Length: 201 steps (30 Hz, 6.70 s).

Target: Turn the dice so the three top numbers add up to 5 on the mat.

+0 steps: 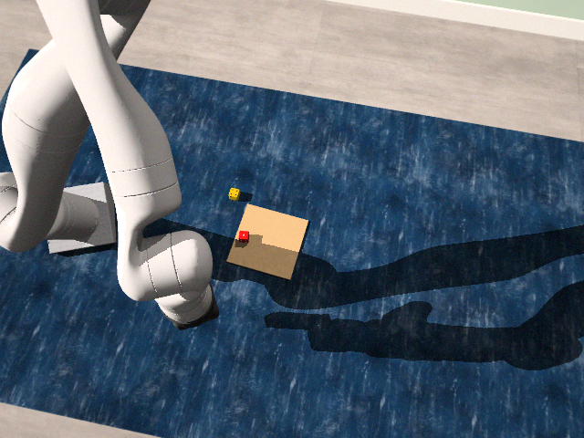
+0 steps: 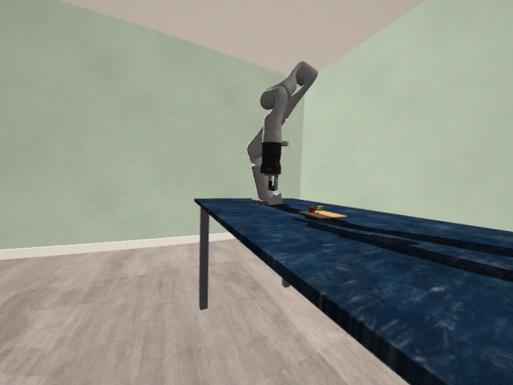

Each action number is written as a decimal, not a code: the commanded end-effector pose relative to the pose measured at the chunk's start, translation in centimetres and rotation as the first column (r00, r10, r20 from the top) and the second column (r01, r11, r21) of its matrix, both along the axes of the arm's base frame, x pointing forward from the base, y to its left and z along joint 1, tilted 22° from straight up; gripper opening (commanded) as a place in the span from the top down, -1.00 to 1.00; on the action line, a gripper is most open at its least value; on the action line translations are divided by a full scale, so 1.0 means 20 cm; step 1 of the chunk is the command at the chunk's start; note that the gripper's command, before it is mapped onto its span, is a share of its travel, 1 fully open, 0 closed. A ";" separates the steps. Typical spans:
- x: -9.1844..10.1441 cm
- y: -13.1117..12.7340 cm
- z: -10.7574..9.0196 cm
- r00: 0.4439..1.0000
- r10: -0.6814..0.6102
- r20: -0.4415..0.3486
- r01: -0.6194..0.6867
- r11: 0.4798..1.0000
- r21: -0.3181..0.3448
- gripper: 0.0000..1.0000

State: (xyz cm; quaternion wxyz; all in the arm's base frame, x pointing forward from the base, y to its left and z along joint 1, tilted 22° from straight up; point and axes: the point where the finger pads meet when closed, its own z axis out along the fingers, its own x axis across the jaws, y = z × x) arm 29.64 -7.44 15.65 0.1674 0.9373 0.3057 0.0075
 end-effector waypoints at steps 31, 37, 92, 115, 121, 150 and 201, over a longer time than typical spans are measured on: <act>0.15 -0.04 0.03 0.905 -0.382 0.185 0.376 0.924 0.070 0.19; 0.15 -0.04 0.03 0.904 -0.381 0.196 0.378 0.924 0.050 0.19; 0.14 0.00 0.00 0.773 -0.010 0.634 0.543 0.526 -0.654 0.19; 0.18 -0.07 -0.22 0.773 -0.010 0.634 0.543 0.526 -0.654 0.19; 0.20 -0.11 -0.31 0.773 -0.010 0.634 0.543 0.526 -0.654 0.19; 0.21 -0.12 -0.35 0.773 -0.010 0.634 0.543 0.526 -0.654 0.19; 0.22 -0.14 -0.41 0.773 -0.010 0.634 0.543 0.526 -0.654 0.19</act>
